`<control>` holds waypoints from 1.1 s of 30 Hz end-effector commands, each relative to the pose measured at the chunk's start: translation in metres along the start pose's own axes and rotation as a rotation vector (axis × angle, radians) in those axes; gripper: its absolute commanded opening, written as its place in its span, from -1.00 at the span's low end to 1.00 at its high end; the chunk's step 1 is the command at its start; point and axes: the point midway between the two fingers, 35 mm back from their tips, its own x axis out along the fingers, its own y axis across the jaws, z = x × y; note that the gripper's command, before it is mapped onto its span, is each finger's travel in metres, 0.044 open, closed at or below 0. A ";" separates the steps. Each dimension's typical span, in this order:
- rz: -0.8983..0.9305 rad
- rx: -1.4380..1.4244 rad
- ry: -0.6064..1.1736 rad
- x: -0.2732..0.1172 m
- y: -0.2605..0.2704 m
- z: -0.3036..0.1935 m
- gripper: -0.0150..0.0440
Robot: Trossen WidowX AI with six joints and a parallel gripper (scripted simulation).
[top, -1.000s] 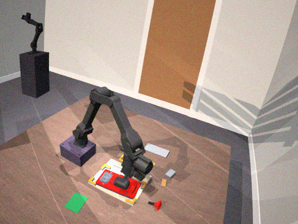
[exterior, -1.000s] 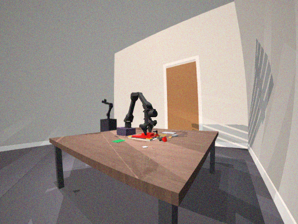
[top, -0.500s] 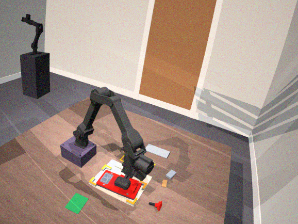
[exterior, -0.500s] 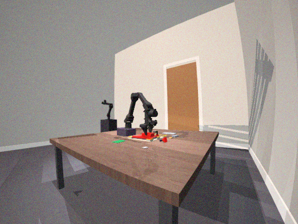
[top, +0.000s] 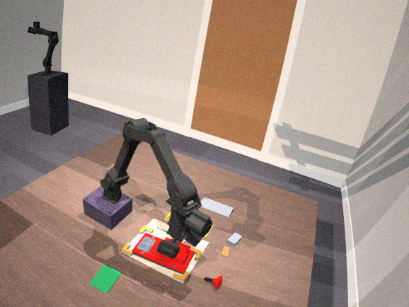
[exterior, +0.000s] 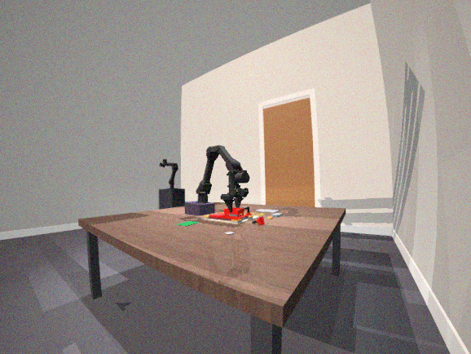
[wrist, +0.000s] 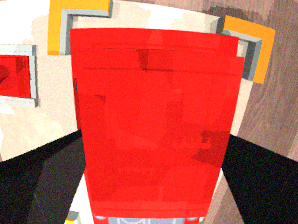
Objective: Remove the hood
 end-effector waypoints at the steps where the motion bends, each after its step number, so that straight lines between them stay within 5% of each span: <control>1: 0.000 -0.002 0.000 -0.003 0.000 0.000 -0.49; 33: 0.003 0.002 -0.004 -0.052 0.021 0.006 -0.49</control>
